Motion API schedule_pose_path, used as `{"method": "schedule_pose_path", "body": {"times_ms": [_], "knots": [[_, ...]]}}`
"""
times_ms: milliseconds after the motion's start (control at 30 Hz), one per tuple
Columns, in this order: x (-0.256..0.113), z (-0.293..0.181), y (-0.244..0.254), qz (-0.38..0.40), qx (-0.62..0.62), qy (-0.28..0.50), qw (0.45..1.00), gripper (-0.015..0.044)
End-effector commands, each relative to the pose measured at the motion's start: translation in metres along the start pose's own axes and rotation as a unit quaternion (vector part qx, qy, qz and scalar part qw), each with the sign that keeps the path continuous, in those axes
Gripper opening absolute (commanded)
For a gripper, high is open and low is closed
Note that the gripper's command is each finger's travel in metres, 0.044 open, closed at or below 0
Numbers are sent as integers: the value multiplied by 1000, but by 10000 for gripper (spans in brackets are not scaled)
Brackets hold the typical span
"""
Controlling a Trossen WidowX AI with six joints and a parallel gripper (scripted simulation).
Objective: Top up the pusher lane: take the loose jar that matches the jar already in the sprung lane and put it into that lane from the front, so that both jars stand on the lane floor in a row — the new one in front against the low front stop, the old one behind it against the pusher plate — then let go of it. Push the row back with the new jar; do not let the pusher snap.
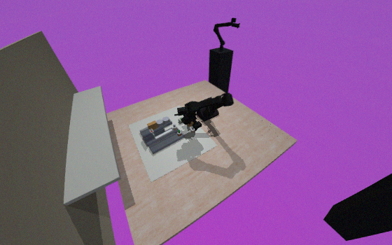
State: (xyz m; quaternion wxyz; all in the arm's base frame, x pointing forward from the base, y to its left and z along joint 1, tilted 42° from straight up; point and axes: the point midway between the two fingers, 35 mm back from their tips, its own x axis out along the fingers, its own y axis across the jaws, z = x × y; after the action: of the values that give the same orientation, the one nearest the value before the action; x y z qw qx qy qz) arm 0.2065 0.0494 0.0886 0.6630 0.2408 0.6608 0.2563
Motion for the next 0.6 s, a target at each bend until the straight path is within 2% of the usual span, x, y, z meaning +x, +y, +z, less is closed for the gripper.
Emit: {"method": "schedule_pose_path", "body": {"times_ms": [0, 567], "knots": [[6, 1, 1, 3, 3, -3, 1000, 440], [32, 1, 1, 4, 3, -3, 1000, 440]]}}
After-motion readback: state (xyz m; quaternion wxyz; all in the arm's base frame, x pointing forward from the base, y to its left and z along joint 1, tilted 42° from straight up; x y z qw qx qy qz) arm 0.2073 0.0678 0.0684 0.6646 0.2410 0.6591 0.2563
